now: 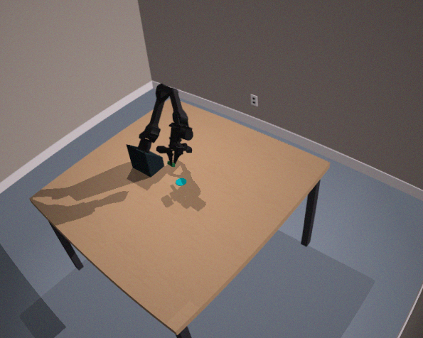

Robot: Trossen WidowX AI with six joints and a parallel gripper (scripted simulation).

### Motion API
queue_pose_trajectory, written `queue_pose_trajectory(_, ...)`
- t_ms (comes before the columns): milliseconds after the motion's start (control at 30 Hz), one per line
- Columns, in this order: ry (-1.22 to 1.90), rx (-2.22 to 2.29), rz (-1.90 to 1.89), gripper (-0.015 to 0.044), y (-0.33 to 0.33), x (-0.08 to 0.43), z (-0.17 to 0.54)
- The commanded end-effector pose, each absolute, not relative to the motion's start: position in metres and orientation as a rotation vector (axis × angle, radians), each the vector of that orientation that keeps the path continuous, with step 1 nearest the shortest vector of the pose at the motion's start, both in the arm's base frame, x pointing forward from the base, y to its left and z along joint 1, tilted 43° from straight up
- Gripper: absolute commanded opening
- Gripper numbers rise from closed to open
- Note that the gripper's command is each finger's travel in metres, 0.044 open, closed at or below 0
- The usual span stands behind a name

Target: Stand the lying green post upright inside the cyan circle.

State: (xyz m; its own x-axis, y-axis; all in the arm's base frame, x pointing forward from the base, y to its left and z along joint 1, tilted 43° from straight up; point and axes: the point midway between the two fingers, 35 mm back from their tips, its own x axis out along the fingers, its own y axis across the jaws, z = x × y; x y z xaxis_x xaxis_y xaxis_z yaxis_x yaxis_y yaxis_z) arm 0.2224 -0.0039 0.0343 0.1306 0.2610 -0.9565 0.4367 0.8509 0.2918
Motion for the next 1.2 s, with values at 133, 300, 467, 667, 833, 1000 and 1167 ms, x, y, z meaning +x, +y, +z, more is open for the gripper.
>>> queue_pose_trajectory(133,1.417,0.57,-0.177,0.0023,-0.0041,0.2206,0.0344)
queue_pose_trajectory(300,1.394,0.56,-0.197,0.0023,-0.004,0.2202,0.0341)
queue_pose_trajectory(467,1.369,0.551,-0.216,0.0023,-0.0039,0.2198,0.0338)
queue_pose_trajectory(667,1.339,0.541,-0.238,0.0023,-0.0038,0.2194,0.0337)
queue_pose_trajectory(833,1.312,0.535,-0.256,0.0023,-0.0038,0.2192,0.0336)
queue_pose_trajectory(1000,1.284,0.53,-0.273,0.0023,-0.0038,0.2191,0.0337)
queue_pose_trajectory(1167,1.256,0.526,-0.289,0.0023,-0.0038,0.219,0.0338)
